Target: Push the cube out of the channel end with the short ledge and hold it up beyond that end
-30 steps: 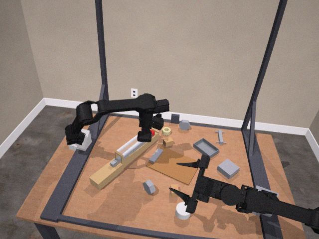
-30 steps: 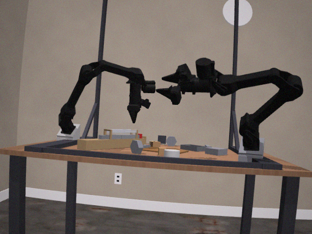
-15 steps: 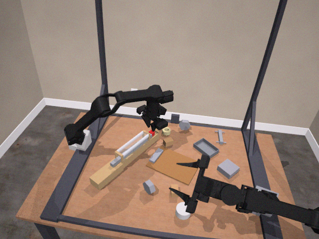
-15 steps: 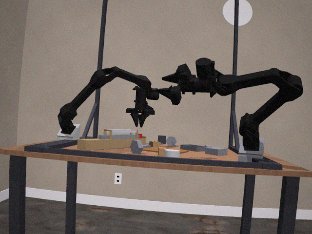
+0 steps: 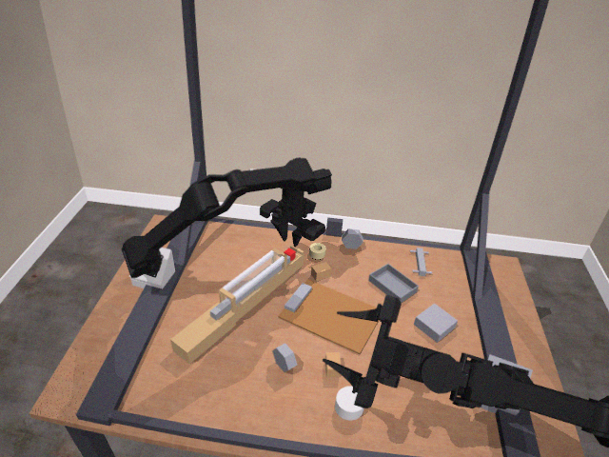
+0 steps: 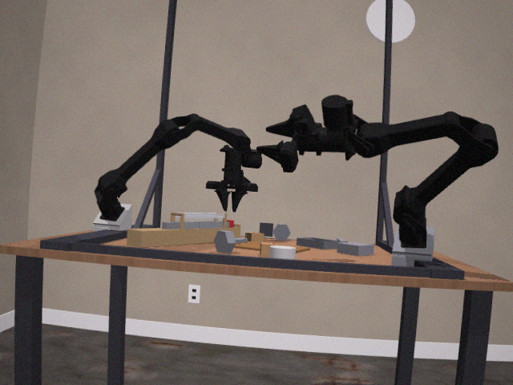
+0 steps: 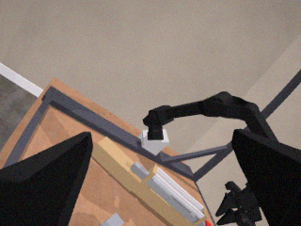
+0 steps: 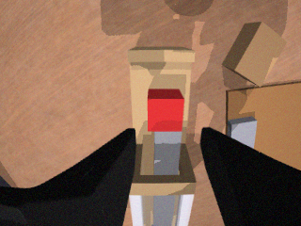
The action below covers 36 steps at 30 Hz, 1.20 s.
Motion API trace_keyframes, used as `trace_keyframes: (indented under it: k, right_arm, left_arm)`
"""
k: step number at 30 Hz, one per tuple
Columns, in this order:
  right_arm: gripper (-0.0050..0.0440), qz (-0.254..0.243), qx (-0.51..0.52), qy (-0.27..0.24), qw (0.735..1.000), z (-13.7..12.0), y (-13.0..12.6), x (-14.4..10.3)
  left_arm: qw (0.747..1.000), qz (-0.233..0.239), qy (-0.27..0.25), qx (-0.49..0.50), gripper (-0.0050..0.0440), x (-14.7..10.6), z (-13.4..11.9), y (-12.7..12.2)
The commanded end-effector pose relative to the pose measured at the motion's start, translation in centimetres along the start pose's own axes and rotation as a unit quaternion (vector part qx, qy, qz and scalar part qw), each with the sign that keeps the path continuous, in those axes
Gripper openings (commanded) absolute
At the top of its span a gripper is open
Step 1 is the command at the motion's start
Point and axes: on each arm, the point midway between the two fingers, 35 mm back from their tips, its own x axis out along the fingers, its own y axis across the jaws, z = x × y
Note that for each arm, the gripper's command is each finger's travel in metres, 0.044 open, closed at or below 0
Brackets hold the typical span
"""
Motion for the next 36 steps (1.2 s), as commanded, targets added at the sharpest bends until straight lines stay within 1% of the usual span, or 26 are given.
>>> trace_keyframes:
  k: [1,11,14,18,28,31,33,36]
  right_arm:
    - [0.017,-0.007,0.009,-0.012,1.0,-0.1,-0.6,-0.4]
    - [0.017,-0.007,0.009,-0.013,1.0,-0.2,-0.7,1.4]
    - [0.017,-0.007,0.009,-0.013,1.0,-0.1,-0.7,1.1]
    - [0.017,-0.007,0.007,-0.012,1.0,-0.2,-0.6,2.3]
    - [0.017,-0.007,0.008,-0.013,1.0,-0.2,-0.6,4.0]
    - [0.017,-0.008,0.009,-0.013,1.0,-0.2,-0.7,3.8]
    - [0.017,-0.008,0.008,-0.013,1.0,-0.1,-0.6,4.5]
    - [0.017,-0.008,0.008,-0.013,1.0,-0.1,-0.6,4.1]
  left_arm:
    - [1.0,-0.002,-0.005,-0.002,0.04,-0.1,0.5,-0.1]
    - [1.0,-0.002,-0.005,-0.002,0.04,-0.1,0.5,-0.1]
    - [1.0,-0.002,-0.005,-0.002,0.04,-0.1,0.5,-0.1]
    - [1.0,-0.002,-0.005,-0.002,0.04,-0.1,0.5,-0.1]
    - [1.0,-0.002,-0.005,-0.002,0.04,-0.1,0.5,-0.1]
    - [1.0,-0.002,-0.005,-0.002,0.04,-0.1,0.5,-0.1]
    - [1.0,-0.002,-0.005,-0.002,0.04,-0.1,0.5,-0.1]
    - [1.0,-0.002,-0.005,-0.002,0.04,-0.1,0.5,-0.1]
